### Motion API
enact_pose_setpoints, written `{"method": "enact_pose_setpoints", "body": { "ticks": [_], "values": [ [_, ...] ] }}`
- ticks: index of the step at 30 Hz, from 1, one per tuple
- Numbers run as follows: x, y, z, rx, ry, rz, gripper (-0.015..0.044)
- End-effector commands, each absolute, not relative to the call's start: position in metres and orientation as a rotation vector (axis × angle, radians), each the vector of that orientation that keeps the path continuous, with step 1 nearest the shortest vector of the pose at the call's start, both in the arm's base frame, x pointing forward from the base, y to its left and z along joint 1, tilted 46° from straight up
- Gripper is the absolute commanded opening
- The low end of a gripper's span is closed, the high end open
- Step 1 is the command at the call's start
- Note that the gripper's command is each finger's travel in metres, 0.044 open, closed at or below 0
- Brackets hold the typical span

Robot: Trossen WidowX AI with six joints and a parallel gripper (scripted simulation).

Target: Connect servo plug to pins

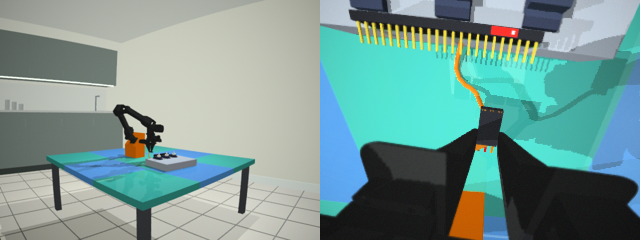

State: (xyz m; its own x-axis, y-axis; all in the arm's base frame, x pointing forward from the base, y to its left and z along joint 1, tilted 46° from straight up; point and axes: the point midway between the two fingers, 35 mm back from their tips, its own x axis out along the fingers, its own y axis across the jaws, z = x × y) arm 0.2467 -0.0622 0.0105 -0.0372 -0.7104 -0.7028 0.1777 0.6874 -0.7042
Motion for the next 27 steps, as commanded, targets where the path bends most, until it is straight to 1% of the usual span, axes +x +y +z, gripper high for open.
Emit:
{"method": "enact_pose_setpoints", "body": {
  "ticks": [1, 6, 14, 27],
  "values": [
    [0.244, -0.071, 0.002, -0.482, 1.444, -0.758, 0.0000],
    [0.251, -0.072, 0.003, -0.481, 1.443, -0.758, 0.0000],
    [0.277, -0.077, 0.009, -0.481, 1.442, -0.759, 0.0000],
    [0.284, -0.076, 0.008, -0.481, 1.442, -0.759, 0.0000]
  ]
}}
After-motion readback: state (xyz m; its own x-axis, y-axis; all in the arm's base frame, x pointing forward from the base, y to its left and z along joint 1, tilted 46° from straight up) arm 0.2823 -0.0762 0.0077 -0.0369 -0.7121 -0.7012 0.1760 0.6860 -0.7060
